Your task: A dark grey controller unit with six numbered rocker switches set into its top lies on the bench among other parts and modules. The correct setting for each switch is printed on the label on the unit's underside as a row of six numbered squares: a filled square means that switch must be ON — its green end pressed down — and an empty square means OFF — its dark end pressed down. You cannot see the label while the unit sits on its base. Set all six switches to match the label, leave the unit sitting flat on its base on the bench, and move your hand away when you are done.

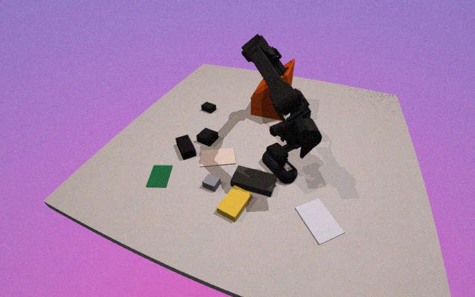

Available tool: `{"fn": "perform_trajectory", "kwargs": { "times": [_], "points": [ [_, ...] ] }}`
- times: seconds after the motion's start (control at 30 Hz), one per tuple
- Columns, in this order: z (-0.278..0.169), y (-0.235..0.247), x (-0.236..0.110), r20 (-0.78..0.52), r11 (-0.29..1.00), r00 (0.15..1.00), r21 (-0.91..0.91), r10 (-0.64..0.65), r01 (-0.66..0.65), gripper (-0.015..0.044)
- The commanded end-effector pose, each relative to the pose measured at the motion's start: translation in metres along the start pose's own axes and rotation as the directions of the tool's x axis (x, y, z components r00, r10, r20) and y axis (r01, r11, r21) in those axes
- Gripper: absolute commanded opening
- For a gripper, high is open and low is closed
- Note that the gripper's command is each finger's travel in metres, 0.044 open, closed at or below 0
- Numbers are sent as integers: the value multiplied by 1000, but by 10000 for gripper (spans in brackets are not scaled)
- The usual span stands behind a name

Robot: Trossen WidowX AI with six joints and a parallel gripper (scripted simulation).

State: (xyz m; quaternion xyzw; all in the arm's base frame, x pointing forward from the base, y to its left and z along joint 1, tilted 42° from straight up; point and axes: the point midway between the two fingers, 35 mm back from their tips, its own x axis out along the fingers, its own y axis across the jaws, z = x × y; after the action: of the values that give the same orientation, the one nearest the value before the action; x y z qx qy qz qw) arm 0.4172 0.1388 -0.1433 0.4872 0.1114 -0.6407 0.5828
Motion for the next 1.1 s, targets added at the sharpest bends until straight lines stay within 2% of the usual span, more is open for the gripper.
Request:
{"fn": "perform_trajectory", "kwargs": {
  "times": [0.0,1.07],
  "points": [
    [0,1,-1,-1,1000,1000,26,8,-8,440],
    [0,1,49,1,1000,1000,26,9,-9,440]
  ]
}}
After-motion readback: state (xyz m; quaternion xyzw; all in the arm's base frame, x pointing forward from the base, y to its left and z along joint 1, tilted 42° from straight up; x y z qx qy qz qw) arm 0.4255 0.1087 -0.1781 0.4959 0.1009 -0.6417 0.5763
